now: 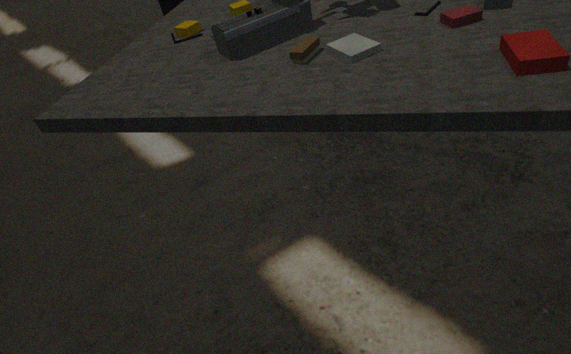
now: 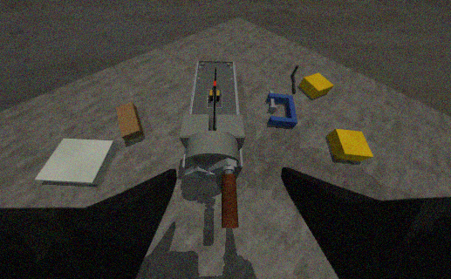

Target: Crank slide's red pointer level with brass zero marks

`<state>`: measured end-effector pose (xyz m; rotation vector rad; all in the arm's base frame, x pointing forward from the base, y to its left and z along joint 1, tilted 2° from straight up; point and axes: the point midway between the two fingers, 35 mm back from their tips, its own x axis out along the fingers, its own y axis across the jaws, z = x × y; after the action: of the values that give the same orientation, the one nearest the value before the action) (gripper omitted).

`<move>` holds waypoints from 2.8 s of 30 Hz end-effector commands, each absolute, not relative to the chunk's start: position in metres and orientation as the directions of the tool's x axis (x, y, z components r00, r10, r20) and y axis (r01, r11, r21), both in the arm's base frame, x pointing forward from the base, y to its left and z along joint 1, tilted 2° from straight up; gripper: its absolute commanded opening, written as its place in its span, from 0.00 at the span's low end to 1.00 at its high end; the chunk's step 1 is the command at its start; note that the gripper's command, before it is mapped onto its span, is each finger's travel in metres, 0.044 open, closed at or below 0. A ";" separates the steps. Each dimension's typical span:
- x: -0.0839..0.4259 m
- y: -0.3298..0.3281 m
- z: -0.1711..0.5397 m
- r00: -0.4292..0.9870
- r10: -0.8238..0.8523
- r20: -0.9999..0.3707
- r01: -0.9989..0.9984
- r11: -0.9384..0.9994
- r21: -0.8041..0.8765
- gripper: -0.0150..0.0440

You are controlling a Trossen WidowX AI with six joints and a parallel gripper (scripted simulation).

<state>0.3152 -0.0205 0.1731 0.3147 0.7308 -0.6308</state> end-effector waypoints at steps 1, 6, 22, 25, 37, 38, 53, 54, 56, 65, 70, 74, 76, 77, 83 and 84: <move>0.315 -0.021 0.167 0.570 -0.428 -0.701 0.639 0.768 0.050 1.00; 0.316 -0.021 0.159 0.570 -0.428 -0.701 0.639 0.768 0.050 1.00; 0.318 -0.020 0.132 0.570 -0.428 -0.701 0.639 0.768 0.050 1.00; 0.318 -0.020 0.127 0.570 -0.428 -0.701 0.639 0.768 0.050 1.00; 0.317 -0.019 0.109 0.570 -0.428 -0.701 0.639 0.768 0.050 1.00; 0.317 -0.019 0.109 0.570 -0.428 -0.701 0.639 0.768 0.050 1.00; 0.317 -0.019 0.109 0.570 -0.428 -0.701 0.639 0.768 0.050 0.38; 0.317 -0.019 0.109 0.570 -0.428 -0.701 0.639 0.768 0.050 0.33; 0.317 -0.019 0.109 0.570 -0.428 -0.701 0.639 0.768 0.050 0.25; 0.317 -0.018 0.110 0.570 -0.428 -0.701 0.639 0.768 0.050 0.25; 0.319 -0.016 0.113 0.570 -0.428 -0.701 0.639 0.768 0.050 0.25; 0.322 -0.013 0.116 0.570 -0.428 -0.701 0.639 0.768 0.051 0.25; 0.323 -0.011 0.118 0.570 -0.428 -0.701 0.639 0.768 0.051 0.25; 0.324 -0.010 0.119 0.570 -0.428 -0.701 0.639 0.768 0.051 0.25; 0.328 -0.005 0.120 0.570 -0.427 -0.701 0.639 0.768 0.052 0.25; 0.329 -0.004 0.120 0.570 -0.427 -0.701 0.639 0.768 0.052 0.25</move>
<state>0.3244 -0.0099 0.1168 0.3131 0.7333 -0.6440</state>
